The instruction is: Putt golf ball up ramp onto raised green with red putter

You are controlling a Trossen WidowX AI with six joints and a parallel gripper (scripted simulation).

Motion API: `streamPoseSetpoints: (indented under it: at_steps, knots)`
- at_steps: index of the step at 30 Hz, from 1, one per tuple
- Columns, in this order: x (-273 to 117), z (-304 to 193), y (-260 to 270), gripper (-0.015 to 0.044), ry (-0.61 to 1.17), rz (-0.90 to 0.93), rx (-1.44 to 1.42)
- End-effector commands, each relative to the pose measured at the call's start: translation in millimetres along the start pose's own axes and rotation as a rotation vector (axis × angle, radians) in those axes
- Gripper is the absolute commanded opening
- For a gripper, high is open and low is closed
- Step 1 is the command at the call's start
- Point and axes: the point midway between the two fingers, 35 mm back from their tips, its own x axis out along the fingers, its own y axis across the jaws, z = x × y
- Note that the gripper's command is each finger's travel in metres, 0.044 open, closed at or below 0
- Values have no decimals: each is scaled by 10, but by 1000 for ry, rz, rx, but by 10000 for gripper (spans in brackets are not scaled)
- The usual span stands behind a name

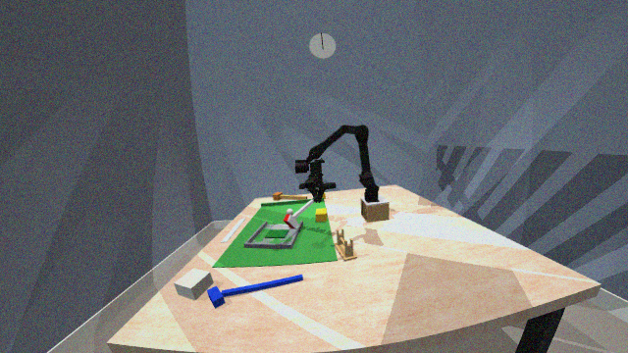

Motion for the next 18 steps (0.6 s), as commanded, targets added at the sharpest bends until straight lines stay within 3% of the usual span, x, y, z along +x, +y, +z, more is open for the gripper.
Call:
streamPoseSetpoints:
  at_steps: [1, 18]
  knots:
    - [-64, -200, -184, 0, 16, -22, 145]
    - [-267, -1035, -607, 0, 52, -80, 632]
